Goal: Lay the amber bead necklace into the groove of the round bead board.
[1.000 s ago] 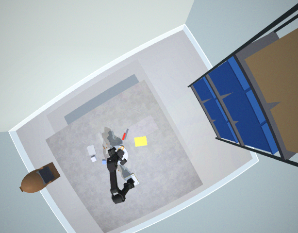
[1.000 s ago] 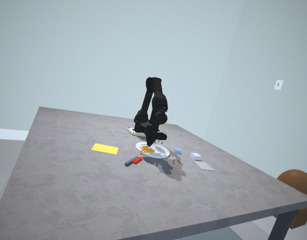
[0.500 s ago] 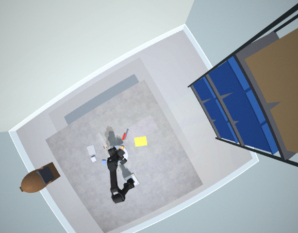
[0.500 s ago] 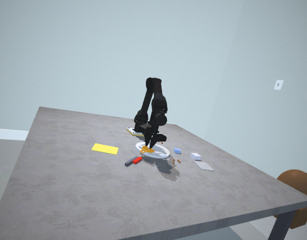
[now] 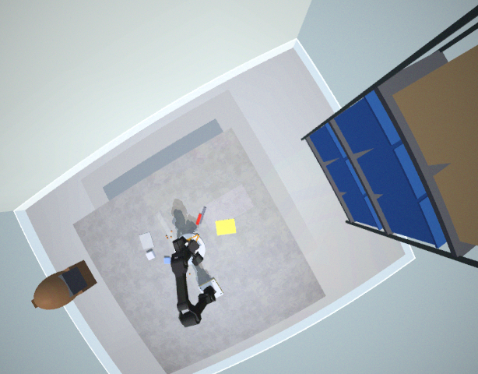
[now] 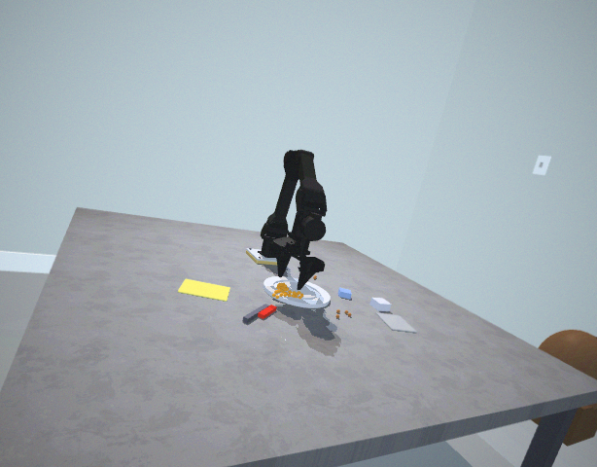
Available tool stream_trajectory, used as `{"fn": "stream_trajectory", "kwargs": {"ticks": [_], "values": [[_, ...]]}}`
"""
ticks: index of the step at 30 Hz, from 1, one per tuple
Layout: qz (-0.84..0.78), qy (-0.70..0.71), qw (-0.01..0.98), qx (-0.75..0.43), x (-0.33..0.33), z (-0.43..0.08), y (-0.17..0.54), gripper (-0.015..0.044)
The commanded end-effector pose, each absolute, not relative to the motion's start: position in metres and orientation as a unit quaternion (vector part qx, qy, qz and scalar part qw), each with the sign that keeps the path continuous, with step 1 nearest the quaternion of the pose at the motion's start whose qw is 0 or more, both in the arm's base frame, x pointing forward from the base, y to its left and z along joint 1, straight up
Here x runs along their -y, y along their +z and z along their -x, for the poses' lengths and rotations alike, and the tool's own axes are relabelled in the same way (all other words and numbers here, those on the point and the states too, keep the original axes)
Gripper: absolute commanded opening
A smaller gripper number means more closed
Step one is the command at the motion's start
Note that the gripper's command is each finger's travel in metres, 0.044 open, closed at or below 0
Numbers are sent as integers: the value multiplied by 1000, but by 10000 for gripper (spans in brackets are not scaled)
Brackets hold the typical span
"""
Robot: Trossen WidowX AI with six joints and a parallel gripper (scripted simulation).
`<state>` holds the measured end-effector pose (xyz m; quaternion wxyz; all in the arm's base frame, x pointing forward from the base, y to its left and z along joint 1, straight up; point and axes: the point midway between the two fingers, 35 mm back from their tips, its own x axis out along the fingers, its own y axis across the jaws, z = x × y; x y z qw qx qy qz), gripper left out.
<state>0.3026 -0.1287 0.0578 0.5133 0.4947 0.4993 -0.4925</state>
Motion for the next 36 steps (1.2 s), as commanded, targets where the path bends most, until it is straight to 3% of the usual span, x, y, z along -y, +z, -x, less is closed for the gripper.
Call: {"fn": "stream_trajectory", "kwargs": {"ticks": [1,27,36], "values": [[-497,-492,514,-497,128,-302,64,440],[-497,-491,515,-496,128,-302,66,440],[-368,-367,614,-595,123,-273,77,204]]}}
